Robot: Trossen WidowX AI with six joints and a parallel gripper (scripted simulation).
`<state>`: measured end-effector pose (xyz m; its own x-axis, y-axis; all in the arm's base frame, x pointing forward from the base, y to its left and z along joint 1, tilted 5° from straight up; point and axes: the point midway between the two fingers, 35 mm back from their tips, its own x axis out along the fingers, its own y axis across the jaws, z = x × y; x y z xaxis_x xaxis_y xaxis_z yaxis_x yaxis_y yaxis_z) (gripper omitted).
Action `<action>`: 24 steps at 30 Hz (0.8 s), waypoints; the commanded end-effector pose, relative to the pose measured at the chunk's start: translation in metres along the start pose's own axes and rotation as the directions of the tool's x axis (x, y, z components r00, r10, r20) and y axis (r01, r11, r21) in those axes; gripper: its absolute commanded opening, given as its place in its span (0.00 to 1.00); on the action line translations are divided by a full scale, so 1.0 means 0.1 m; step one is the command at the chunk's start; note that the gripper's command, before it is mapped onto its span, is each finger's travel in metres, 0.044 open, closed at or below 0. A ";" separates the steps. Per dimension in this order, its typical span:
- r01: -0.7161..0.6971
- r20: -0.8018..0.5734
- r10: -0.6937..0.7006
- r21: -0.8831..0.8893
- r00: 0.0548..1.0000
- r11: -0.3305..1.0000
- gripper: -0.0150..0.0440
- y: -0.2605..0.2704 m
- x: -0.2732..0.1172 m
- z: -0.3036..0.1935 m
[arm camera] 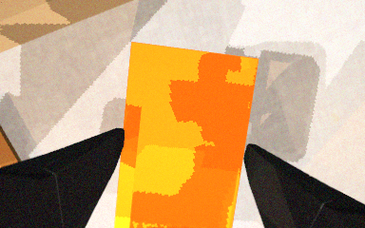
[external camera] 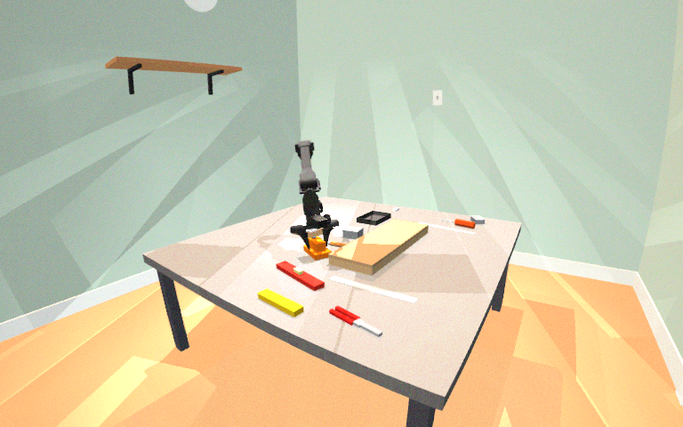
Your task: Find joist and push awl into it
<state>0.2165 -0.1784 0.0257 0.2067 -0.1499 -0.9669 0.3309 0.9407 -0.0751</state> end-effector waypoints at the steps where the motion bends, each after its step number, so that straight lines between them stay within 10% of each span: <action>1: -0.003 0.002 0.003 -0.003 1.000 1.000 0.77 0.00 0.01 0.00; 24: -0.003 0.002 0.003 -0.003 1.000 1.000 0.44 0.00 -0.01 0.02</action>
<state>0.2166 -0.1781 0.0252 0.2075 -0.1473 -0.9671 0.3297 0.9413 -0.0726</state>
